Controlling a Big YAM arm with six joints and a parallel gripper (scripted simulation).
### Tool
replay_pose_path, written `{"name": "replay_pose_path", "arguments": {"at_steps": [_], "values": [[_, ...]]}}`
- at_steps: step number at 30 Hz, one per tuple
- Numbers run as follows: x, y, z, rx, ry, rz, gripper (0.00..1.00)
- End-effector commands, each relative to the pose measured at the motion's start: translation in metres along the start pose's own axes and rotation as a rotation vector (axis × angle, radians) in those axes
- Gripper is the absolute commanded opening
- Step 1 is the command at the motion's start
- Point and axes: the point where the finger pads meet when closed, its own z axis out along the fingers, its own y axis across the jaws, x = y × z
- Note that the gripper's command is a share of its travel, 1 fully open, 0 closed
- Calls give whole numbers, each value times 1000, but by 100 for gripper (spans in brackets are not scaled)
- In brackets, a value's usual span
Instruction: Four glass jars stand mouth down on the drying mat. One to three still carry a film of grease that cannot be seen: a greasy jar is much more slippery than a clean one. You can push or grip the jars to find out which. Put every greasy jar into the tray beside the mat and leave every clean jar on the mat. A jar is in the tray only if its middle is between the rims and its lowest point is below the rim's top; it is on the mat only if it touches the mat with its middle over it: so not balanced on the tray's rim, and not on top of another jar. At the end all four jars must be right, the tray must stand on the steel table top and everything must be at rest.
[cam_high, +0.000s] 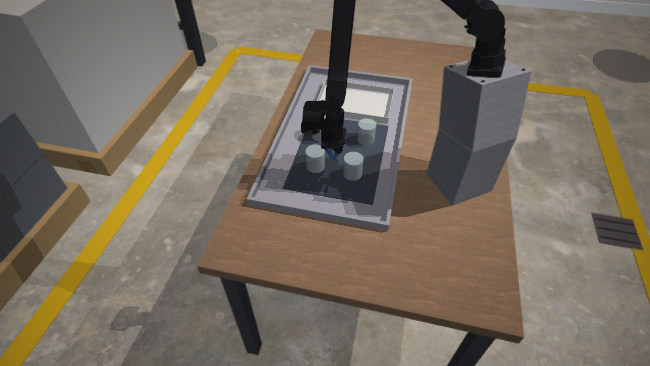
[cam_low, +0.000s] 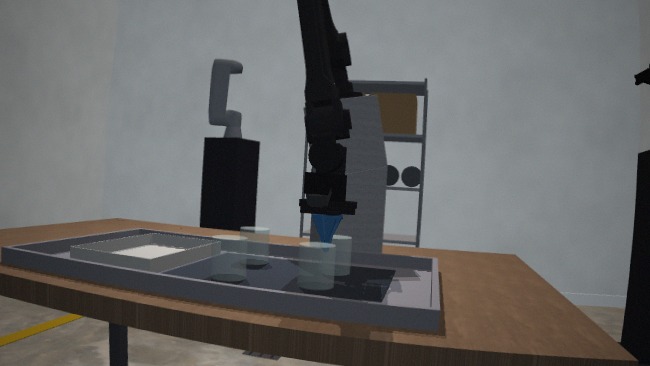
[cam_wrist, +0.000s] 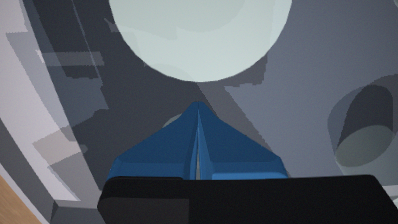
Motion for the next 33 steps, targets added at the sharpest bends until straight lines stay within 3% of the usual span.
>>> {"name": "replay_pose_path", "arguments": {"at_steps": [1,33], "values": [[-2,-4,2,3,9,1,0],[-5,-4,2,3,9,1,0]]}}
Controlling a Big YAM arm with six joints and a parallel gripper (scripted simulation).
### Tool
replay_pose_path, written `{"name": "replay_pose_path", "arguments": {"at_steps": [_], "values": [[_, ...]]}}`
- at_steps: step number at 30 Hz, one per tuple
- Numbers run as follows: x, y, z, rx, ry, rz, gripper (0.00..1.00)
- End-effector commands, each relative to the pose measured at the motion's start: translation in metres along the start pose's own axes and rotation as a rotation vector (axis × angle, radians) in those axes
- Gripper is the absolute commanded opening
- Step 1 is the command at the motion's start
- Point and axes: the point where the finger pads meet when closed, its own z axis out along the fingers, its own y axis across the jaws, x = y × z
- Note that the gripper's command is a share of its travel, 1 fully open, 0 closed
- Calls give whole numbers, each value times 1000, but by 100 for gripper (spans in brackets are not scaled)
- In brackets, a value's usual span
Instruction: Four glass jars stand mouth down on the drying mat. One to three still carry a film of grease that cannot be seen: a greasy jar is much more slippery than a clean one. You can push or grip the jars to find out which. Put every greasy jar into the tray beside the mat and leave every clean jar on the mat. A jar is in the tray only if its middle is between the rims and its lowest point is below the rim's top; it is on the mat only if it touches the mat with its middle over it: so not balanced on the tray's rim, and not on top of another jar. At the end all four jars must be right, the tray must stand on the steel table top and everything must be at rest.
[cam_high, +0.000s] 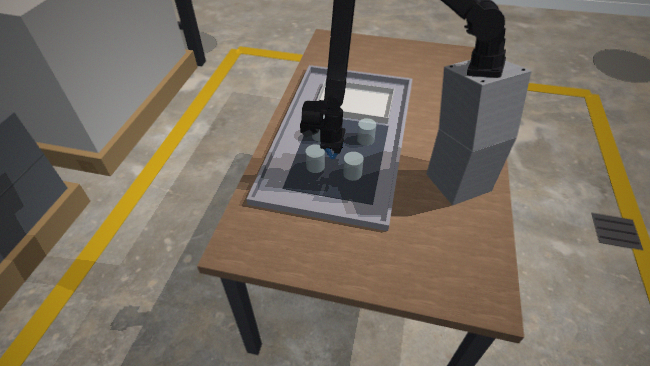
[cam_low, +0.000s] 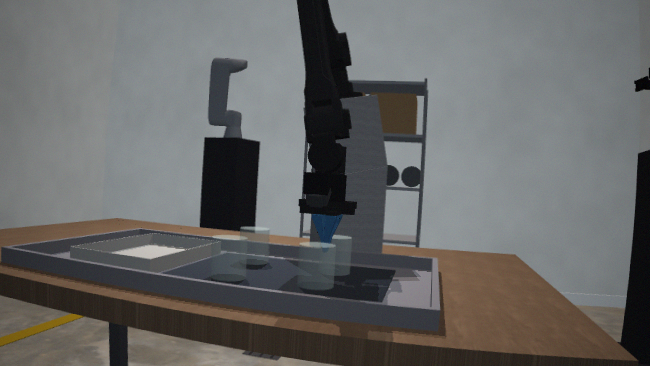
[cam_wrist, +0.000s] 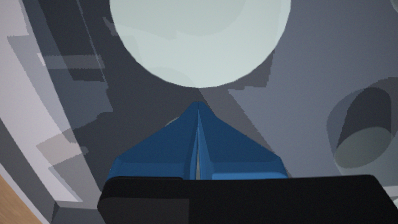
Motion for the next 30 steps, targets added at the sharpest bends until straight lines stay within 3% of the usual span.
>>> {"name": "replay_pose_path", "arguments": {"at_steps": [1,30], "values": [[-3,-4,2,3,6,1,0],[-6,-4,2,3,6,1,0]]}}
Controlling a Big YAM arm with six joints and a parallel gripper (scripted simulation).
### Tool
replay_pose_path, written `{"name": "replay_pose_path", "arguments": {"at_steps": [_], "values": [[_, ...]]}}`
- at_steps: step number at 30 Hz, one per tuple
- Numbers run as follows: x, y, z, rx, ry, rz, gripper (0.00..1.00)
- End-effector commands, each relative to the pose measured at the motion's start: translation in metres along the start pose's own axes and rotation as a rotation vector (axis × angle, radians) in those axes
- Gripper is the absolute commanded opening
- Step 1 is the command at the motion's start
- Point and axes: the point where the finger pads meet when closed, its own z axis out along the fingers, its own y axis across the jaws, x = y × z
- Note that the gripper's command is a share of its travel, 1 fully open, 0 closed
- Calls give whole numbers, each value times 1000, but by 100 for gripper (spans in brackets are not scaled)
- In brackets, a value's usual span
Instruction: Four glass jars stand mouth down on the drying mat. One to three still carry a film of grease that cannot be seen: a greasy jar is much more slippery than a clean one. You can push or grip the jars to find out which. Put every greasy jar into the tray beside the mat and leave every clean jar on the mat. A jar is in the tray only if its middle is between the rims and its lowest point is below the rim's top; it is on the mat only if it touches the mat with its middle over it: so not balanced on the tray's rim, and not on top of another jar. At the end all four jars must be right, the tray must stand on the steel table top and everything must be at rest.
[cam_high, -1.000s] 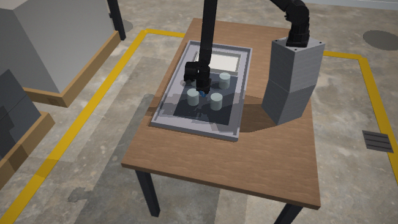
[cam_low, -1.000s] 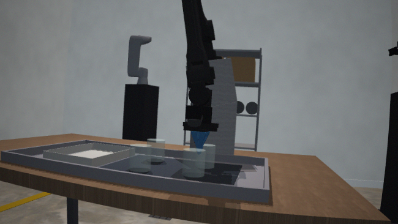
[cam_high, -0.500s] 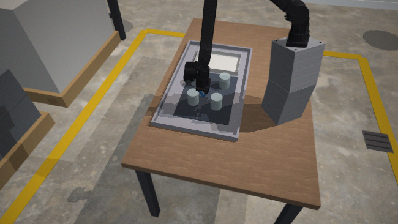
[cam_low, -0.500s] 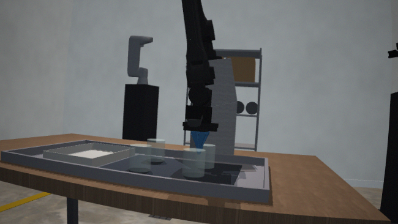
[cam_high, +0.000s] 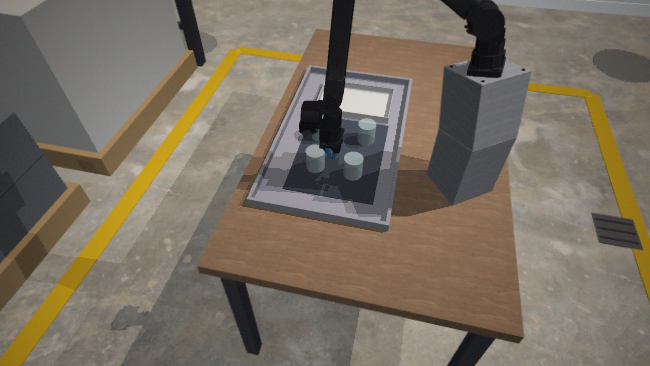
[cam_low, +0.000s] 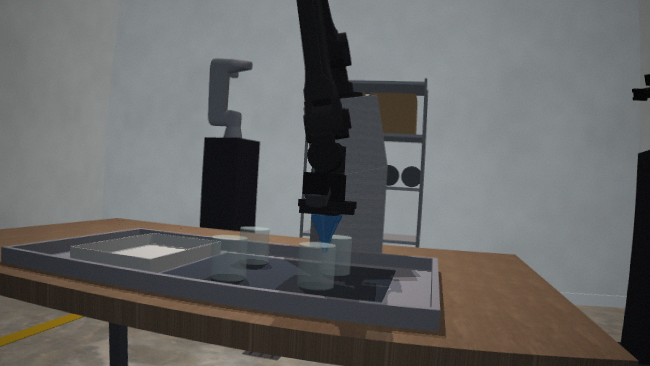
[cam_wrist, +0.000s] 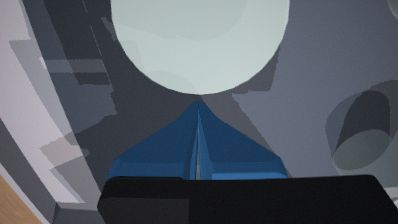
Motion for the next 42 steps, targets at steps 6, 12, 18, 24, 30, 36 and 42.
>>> {"name": "replay_pose_path", "arguments": {"at_steps": [6,12,18,24,30,36,42], "values": [[-3,-4,3,3,6,0,0],[-4,-4,3,3,6,0,0],[-5,-4,3,3,6,0,0],[-5,-4,3,3,6,0,0],[-6,-4,3,3,6,0,0],[-7,-4,3,3,6,0,0],[-7,-4,3,3,6,0,0]]}}
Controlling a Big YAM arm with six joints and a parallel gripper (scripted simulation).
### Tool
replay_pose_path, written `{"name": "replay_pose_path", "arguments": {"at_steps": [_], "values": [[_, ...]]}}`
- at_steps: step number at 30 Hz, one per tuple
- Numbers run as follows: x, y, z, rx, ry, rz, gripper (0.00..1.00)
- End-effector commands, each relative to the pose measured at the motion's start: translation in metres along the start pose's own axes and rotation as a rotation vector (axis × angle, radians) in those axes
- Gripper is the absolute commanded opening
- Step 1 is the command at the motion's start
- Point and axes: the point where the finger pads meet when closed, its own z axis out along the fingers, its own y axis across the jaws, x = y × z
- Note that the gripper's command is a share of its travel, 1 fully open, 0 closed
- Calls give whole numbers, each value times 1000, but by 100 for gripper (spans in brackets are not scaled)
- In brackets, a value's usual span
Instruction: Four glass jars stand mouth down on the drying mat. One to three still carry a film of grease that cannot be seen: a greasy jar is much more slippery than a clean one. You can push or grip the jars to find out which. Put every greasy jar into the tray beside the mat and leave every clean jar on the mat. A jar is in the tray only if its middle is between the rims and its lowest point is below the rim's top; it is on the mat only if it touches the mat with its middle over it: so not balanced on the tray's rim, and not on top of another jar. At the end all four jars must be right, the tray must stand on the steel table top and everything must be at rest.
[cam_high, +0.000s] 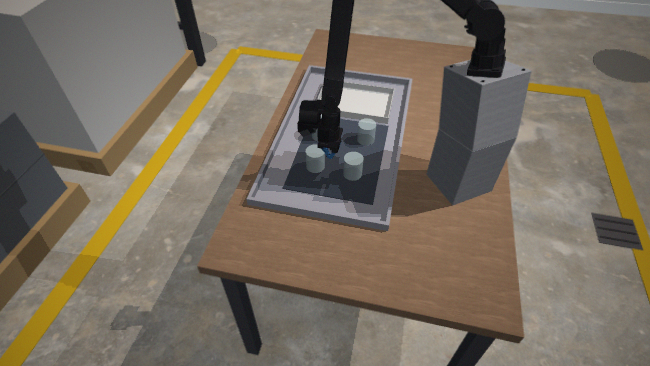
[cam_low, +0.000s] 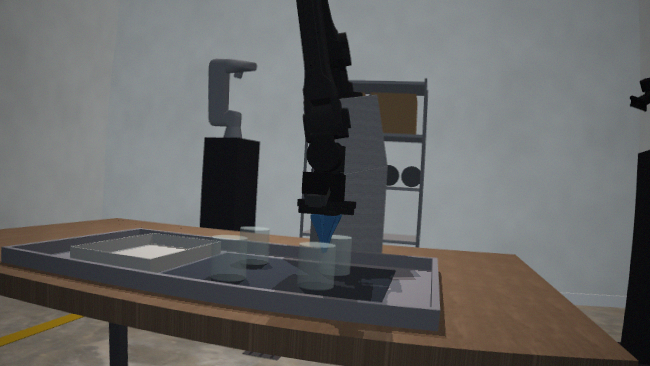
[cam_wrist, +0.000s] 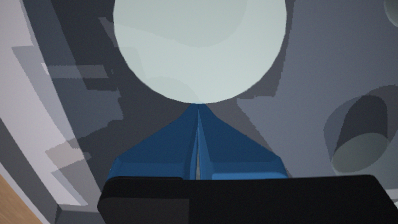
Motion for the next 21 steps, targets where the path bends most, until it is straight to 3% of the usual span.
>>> {"name": "replay_pose_path", "arguments": {"at_steps": [1,21], "values": [[-2,-4,3,3,7,-1,0],[-5,-4,3,3,7,-1,0]]}}
